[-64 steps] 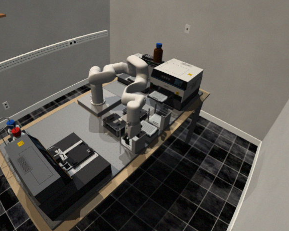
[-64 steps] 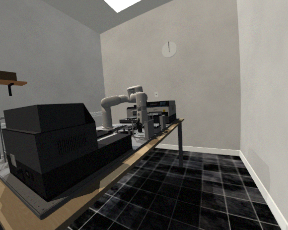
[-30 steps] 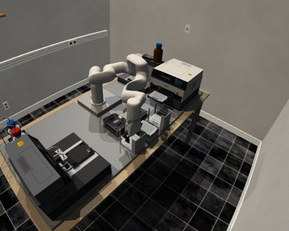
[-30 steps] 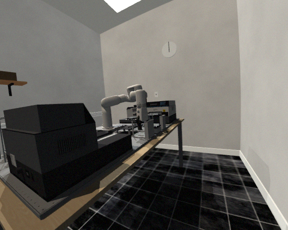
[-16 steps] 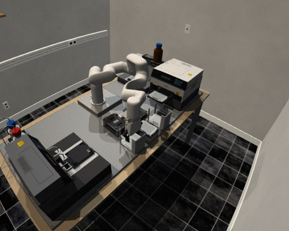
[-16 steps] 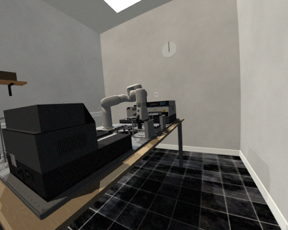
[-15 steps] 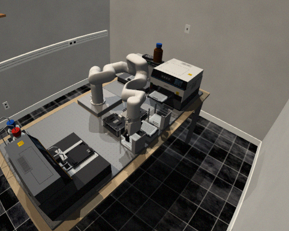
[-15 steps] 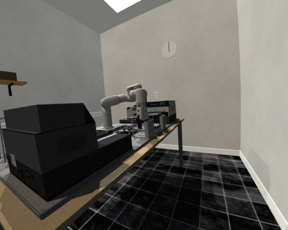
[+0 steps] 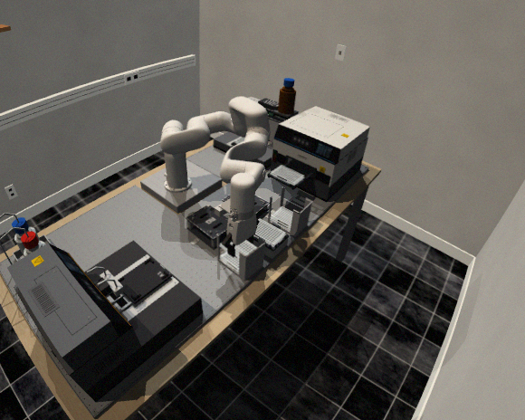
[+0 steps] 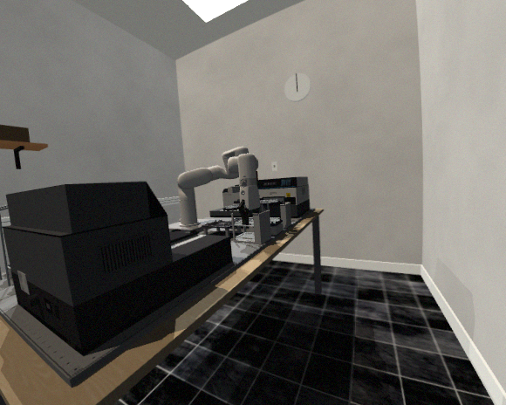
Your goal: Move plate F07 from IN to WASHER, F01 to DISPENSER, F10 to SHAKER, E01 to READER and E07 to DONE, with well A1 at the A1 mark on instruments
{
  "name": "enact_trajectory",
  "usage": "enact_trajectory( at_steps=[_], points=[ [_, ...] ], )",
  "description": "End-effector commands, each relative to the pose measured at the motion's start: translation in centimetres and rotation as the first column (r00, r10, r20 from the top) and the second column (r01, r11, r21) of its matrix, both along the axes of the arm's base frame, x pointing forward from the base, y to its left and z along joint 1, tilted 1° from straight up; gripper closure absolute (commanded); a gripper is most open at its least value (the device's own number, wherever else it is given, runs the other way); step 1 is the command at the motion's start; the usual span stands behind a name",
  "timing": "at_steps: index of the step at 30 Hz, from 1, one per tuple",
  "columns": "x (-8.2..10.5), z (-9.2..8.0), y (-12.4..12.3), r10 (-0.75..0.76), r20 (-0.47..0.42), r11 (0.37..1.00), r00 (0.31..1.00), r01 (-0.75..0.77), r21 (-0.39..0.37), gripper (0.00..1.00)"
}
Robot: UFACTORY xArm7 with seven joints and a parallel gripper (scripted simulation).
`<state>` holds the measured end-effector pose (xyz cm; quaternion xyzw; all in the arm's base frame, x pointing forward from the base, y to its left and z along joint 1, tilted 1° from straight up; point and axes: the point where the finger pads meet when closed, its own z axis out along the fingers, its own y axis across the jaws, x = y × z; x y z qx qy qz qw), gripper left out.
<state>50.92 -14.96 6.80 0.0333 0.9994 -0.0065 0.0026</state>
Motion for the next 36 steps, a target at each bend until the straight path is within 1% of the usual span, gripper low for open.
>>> enact_trajectory(
  at_steps=[1, 36],
  points=[
    [0.1, 0.5, 0.0, 0.0, 0.004, 1.0, 1.0, 0.0, -0.002, 1.0],
    [0.1, 2.6, 0.0, 0.0, 0.004, 1.0, 1.0, 0.0, -0.002, 1.0]
  ],
)
